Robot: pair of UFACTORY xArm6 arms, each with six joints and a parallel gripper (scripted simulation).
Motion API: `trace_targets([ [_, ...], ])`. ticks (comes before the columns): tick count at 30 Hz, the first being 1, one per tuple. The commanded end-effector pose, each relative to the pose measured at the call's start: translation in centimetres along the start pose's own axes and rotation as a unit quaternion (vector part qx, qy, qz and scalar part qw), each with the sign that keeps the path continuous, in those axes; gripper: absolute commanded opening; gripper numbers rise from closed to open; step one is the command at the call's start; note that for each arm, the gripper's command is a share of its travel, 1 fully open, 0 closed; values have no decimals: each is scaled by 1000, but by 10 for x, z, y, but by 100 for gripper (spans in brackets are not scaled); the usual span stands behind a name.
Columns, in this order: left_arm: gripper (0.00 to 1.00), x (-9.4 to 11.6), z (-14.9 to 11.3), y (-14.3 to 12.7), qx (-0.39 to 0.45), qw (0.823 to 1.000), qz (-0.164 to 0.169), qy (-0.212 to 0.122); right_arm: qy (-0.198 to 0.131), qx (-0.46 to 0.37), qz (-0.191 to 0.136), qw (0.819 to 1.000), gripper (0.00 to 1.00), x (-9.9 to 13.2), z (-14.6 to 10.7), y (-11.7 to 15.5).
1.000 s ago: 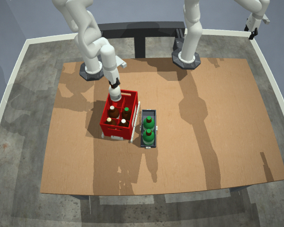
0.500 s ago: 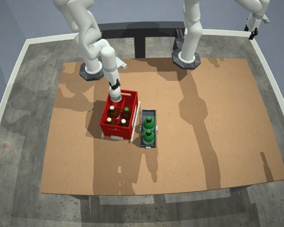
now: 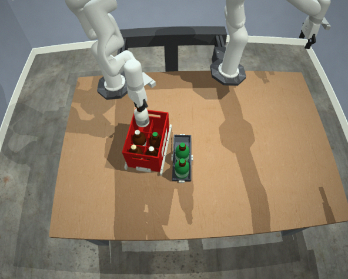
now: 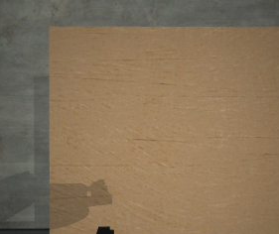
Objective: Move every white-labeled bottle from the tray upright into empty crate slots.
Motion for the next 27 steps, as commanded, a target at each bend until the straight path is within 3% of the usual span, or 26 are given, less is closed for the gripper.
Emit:
trace_targets([
  [1,100,2,1,0,0,1000,0,2,0,0,-2,1000,0,-3,0,1],
  [27,100,2,1,0,0,1000,0,2,0,0,-2,1000,0,-10,0,1],
])
Point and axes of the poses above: on each arm, the point where the finger pads meet when closed, its own x axis back along the fingers, its own y axis across the jaws, z = x × y, the point moved 7 cm from there along x, back along the fingers, and after that the axes turned 1 degree about -x, right-handed, at the moved point
